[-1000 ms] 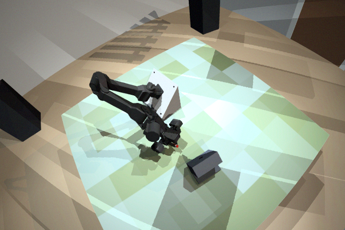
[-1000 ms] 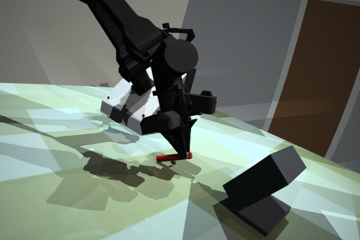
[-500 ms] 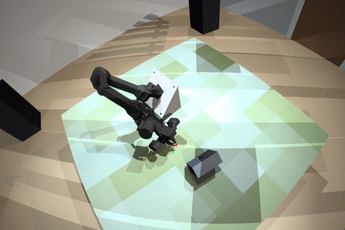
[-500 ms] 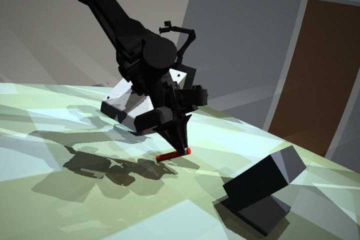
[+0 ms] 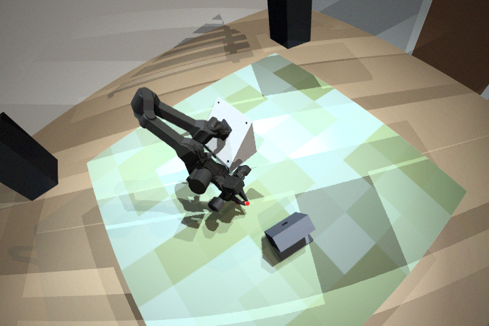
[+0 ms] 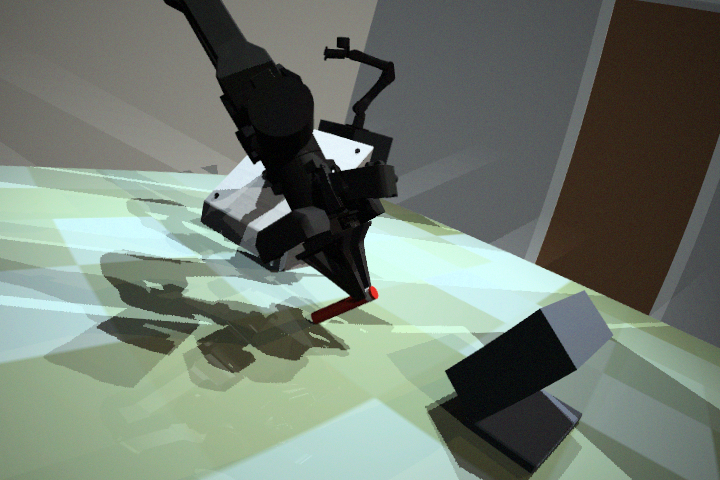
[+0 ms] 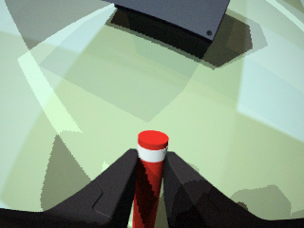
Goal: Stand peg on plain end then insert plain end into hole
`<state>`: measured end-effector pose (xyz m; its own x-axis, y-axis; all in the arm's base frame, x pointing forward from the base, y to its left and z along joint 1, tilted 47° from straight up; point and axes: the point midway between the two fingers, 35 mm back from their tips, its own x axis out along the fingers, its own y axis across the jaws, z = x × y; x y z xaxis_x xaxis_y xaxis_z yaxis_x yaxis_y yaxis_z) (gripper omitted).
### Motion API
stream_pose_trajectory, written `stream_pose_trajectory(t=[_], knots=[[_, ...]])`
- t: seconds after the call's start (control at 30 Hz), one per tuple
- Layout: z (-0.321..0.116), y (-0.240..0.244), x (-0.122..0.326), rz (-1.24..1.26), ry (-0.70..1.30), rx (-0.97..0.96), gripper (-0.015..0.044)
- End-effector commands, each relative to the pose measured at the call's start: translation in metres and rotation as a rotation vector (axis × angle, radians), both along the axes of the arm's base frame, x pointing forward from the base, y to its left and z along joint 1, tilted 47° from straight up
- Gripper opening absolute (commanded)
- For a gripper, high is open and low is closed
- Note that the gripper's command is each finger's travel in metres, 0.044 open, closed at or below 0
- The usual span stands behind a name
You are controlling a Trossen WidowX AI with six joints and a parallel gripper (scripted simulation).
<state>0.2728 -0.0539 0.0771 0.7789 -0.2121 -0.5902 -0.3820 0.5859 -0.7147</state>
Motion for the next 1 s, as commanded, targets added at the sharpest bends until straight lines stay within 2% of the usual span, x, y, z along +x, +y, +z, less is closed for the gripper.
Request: stream_pose_trajectory(t=[0.0,0.97], knots=[[0.001,0.0,-0.003,0.028,-0.022,0.007,0.0049],[0.006,-0.006,-0.022,0.21,-0.167,0.101,0.0049]])
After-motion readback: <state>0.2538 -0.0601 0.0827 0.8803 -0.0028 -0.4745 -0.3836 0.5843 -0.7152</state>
